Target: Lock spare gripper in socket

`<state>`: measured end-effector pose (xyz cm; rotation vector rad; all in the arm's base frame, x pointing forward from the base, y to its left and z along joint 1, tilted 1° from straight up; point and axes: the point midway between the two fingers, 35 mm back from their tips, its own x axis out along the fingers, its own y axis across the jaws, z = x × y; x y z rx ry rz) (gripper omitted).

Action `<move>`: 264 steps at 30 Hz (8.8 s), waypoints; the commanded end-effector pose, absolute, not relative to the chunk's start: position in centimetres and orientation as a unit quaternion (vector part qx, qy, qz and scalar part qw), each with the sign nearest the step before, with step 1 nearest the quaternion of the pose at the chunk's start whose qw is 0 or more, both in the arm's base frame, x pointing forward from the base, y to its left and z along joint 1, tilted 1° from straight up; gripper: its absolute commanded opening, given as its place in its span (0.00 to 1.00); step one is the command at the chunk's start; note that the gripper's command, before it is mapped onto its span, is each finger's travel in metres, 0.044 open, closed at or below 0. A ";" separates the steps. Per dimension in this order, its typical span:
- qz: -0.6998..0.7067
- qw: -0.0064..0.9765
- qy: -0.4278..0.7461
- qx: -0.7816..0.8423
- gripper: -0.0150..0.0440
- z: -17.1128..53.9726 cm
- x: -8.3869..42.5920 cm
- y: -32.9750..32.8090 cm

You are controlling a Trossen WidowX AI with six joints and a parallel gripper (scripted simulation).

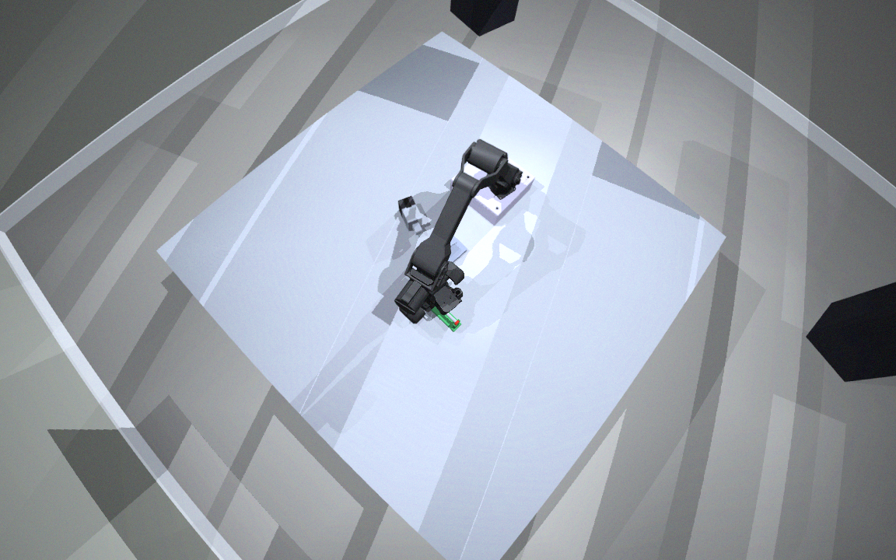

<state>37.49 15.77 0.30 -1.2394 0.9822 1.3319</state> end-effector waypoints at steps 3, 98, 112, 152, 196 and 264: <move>0.553 0.512 0.408 -0.515 0.65 0.3 37.5 15.8; 0.565 0.724 0.296 -0.261 1.00 5.7 26.1 -11.8; 0.565 0.724 0.296 -0.261 1.00 3.5 26.2 -12.0; 0.565 0.724 0.296 -0.261 0.82 -1.2 26.2 -12.2; 0.565 0.723 0.298 -0.261 0.25 10.3 25.9 -12.0; 0.294 0.622 0.720 -0.093 0.25 13.3 23.4 0.8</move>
